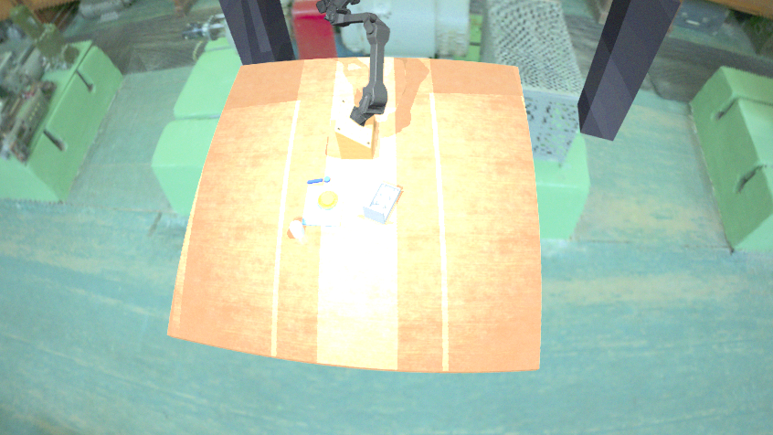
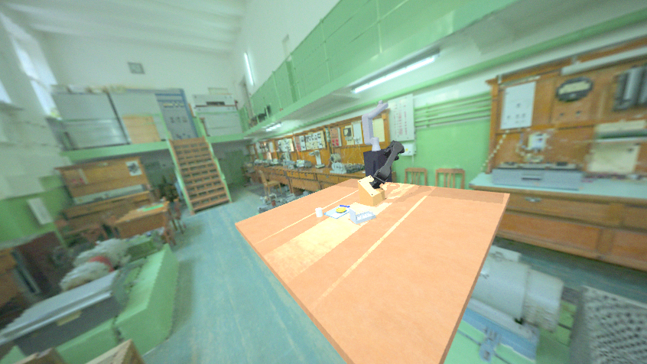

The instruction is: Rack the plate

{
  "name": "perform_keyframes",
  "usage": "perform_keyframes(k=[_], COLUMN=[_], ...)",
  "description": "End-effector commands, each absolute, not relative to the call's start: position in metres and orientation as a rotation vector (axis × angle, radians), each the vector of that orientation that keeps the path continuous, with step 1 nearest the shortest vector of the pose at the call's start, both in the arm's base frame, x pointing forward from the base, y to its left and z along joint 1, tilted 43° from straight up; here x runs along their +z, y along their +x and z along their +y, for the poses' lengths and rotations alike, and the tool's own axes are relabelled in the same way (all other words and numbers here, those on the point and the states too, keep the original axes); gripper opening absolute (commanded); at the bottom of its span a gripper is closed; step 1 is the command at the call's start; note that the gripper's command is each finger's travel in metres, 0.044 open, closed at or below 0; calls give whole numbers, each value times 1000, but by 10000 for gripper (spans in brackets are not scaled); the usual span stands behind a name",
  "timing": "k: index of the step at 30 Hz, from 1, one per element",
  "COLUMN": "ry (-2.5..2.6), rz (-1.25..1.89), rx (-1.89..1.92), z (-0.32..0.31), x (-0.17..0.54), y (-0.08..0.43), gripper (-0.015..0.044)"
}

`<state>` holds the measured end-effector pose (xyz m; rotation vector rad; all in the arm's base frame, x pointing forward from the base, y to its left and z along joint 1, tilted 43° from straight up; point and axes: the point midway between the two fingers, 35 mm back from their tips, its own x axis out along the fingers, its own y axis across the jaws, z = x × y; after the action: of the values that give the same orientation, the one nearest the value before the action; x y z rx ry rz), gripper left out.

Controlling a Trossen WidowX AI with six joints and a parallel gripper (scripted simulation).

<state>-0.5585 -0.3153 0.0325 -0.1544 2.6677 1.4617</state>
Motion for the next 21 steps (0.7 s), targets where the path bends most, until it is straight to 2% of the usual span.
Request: perform_keyframes(k=[1, 21], ry=[-270, -855], rz=[2599, 2199], rx=[1565, 2090], z=[-339, -457], x=[24, -5], y=[-541, -431], gripper=[400, 400])
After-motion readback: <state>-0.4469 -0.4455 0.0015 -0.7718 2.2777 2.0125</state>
